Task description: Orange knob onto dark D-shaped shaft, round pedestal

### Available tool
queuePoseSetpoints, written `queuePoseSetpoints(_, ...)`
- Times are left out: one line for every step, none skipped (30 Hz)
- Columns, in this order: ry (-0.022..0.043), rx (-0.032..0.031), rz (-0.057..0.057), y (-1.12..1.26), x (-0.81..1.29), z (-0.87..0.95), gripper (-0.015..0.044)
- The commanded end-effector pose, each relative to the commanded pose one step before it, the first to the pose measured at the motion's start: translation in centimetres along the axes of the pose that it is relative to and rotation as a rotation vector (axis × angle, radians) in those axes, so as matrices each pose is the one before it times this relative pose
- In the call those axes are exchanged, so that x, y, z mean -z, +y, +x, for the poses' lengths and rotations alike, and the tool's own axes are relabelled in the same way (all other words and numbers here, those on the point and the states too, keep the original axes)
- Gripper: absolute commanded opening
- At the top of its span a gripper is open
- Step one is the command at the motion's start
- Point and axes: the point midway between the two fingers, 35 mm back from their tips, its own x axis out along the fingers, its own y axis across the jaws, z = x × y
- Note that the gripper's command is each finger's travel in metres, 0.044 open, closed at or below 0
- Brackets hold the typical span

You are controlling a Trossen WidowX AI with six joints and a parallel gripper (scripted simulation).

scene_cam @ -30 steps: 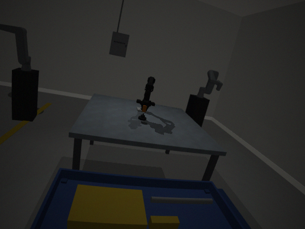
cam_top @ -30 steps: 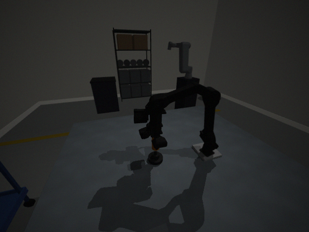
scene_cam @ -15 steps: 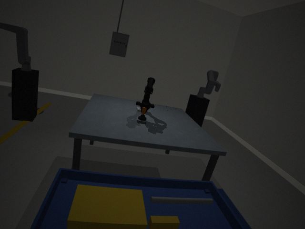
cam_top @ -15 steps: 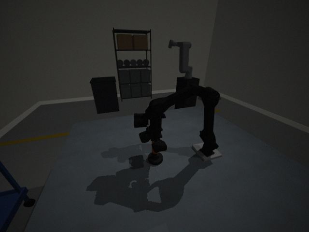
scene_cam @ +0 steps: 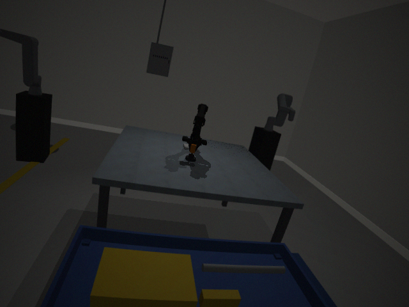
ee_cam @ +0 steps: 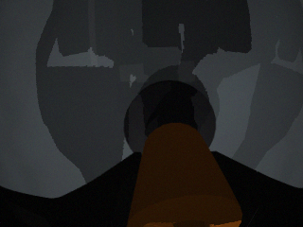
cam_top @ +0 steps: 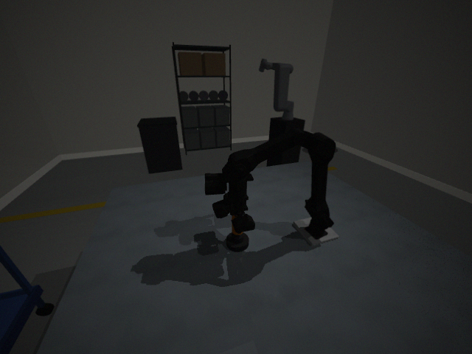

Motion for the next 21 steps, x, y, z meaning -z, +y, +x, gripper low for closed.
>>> queuePoseSetpoints(0.00027,0.00165,-0.0009,-0.008,0.053,0.056,0.0000)
queuePoseSetpoints(0.00001,-0.00001,0.0000,0.007,0.013,0.000,0.0000)
queuePoseSetpoints(0.00000,0.00000,0.0000,0.000,0.000,0.000,0.0000)
queuePoseSetpoints(0.00001,-0.00001,0.0000,0.007,0.012,0.000,0.0000)
queuePoseSetpoints(0.00000,0.00000,0.0000,0.000,0.000,0.000,0.0000)
queuePoseSetpoints(0.00001,-0.00001,0.0000,0.007,0.011,0.000,0.0000)
queuePoseSetpoints(0.00000,0.00000,0.0000,0.000,0.000,0.000,0.0000)
queuePoseSetpoints(0.00001,-0.00001,0.0000,0.006,0.009,0.058,0.0000)
queuePoseSetpoints(0.00000,0.00000,0.0000,0.000,0.000,0.000,0.0000)
queuePoseSetpoints(0.00000,0.00000,0.0000,0.000,0.000,0.000,0.0000)
queuePoseSetpoints(0.00000,0.00000,0.0000,0.000,0.000,0.000,0.0000)
queuePoseSetpoints(0.00000,0.00000,0.0000,0.000,0.000,0.000,0.0000)
queuePoseSetpoints(0.00001,-0.00001,0.0000,0.012,0.011,-0.132,0.0000)
queuePoseSetpoints(0.00001,-0.00001,0.0000,0.013,0.009,-0.121,0.0000)
queuePoseSetpoints(0.00000,-0.00001,0.0000,0.012,0.005,-0.116,0.0000)
queuePoseSetpoints(-0.00002,0.00000,0.0000,0.001,-0.019,-0.063,0.0000)
queuePoseSetpoints(-0.00002,0.00000,0.0000,-0.001,-0.021,-0.072,0.0000)
queuePoseSetpoints(0.00004,-0.00001,0.0000,0.009,0.045,-0.060,0.0000)
queuePoseSetpoints(0.00000,0.00000,-0.0088,0.000,0.000,-0.005,0.0000)
queuePoseSetpoints(0.00000,0.00000,-0.0167,0.000,-0.003,-0.007,0.0000)
queuePoseSetpoints(-0.00001,0.00000,-0.0283,-0.001,-0.009,-0.007,0.0000)
